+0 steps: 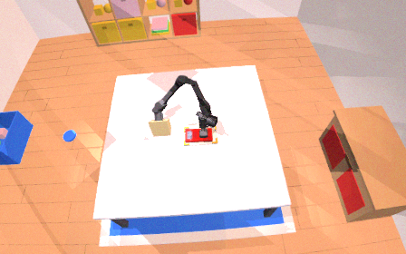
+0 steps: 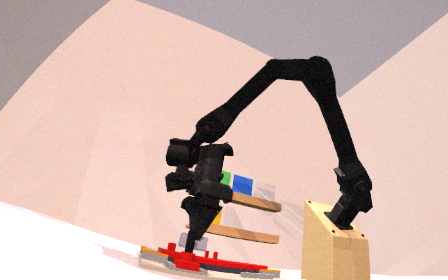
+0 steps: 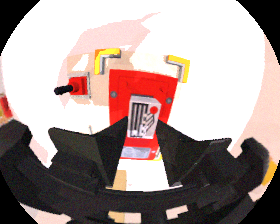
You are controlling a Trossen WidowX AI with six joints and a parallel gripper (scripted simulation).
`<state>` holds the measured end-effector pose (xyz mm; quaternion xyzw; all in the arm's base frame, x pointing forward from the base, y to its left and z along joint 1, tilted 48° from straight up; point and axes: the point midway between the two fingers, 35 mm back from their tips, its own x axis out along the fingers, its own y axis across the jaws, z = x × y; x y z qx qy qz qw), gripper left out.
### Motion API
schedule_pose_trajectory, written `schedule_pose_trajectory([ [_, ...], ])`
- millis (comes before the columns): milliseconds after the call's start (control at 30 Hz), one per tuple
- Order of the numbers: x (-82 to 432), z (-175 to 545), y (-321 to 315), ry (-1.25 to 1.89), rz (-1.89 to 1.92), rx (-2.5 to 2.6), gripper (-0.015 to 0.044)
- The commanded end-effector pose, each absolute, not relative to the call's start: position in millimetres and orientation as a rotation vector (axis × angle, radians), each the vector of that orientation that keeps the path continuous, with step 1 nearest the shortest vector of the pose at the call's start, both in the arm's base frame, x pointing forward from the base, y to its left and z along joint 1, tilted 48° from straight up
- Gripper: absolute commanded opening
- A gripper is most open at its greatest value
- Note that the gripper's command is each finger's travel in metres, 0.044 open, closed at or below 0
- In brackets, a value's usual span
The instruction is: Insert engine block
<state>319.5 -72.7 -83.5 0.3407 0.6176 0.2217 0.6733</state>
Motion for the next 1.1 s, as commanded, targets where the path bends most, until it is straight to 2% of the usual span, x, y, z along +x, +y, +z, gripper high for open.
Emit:
schedule_pose_trajectory([
  [0, 319.2, -85.4, -71.1, 1.392, 0.499, 0.775, 0.0159],
  [1067, 320.3, -91.6, -64.5, 1.392, 0.499, 0.776, 0.0159],
])
